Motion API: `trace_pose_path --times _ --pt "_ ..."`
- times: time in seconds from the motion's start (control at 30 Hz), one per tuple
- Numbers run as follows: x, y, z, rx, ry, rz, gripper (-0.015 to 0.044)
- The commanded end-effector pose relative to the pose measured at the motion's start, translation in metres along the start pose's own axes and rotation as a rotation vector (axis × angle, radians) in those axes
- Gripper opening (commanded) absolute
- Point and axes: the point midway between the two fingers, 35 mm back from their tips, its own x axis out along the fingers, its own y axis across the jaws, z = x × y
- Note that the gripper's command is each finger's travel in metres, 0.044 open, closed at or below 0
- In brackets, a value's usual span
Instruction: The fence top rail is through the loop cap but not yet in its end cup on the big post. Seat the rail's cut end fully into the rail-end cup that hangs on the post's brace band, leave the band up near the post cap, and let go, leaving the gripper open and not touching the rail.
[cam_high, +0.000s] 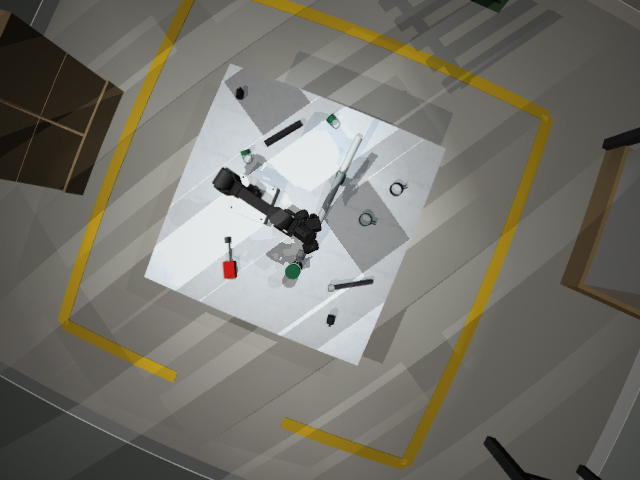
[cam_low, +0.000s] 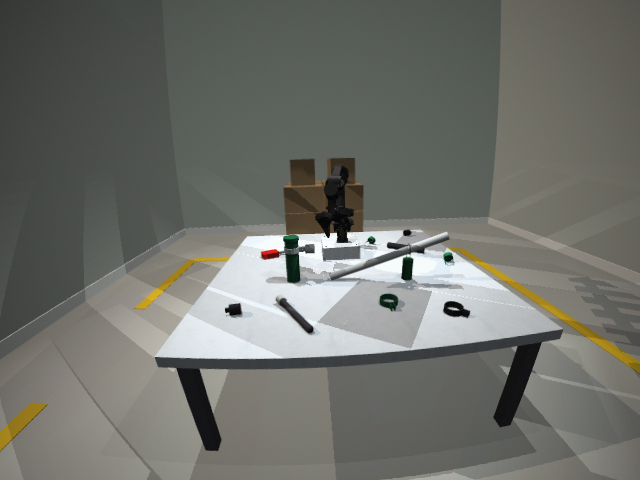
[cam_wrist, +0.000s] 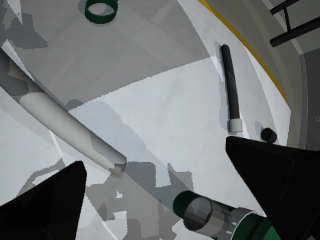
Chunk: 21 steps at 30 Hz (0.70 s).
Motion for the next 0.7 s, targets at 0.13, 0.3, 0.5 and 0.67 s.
trace_pose_path --times 0.13,0.3,0.5,0.67 --pt "-0.054 0.032 0.049 0.793 -0.015 -0.003 0.044" --pt "-0.054 0.032 0.049 0.793 -0.015 -0.003 0.044" --pt "-0.054 0.032 0.049 0.793 -0.015 -0.003 0.044" --pt "-0.053 0.032 0.049 0.808 -0.011 0.0 0.044"
